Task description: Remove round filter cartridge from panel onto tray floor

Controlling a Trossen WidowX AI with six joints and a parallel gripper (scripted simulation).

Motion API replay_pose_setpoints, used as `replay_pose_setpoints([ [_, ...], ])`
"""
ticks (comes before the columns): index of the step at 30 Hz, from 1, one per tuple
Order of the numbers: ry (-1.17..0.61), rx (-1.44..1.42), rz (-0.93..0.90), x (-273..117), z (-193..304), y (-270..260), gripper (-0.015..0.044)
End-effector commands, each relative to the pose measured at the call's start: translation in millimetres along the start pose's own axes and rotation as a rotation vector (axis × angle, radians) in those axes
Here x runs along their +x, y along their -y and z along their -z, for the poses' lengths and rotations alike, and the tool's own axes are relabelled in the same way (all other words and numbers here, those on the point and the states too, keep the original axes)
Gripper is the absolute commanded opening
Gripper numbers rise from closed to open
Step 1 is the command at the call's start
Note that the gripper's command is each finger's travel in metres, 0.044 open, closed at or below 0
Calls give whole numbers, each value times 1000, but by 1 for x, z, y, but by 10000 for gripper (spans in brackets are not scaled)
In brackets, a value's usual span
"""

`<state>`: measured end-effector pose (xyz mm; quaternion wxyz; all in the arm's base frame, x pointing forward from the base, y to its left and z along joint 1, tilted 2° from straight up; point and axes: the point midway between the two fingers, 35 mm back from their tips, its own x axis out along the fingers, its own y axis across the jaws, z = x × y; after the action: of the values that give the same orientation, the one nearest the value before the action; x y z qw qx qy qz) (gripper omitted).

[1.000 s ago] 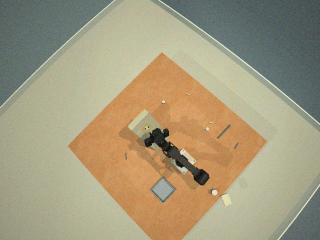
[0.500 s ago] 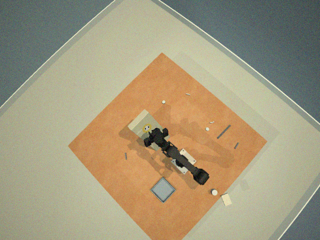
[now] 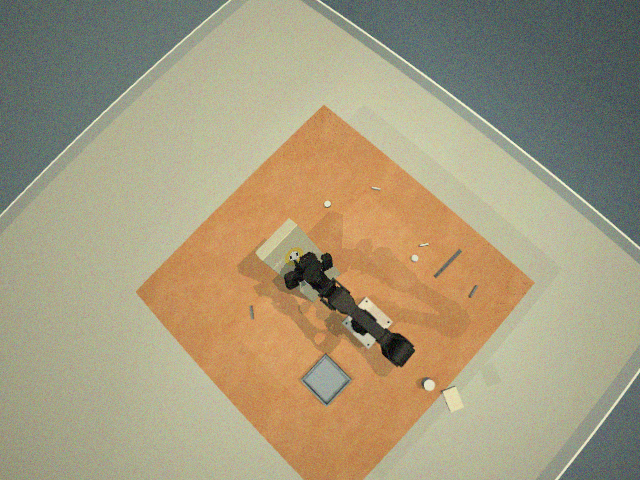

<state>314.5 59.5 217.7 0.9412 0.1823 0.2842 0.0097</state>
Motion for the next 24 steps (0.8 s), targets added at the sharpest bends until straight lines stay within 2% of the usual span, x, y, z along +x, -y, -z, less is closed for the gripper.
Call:
replay_pose_setpoints([
  [1,-16,-6,4,9,5,2,109],
  [11,-15,-6,4,24,6,3,109],
  [24,-15,-6,4,24,9,3,109],
])
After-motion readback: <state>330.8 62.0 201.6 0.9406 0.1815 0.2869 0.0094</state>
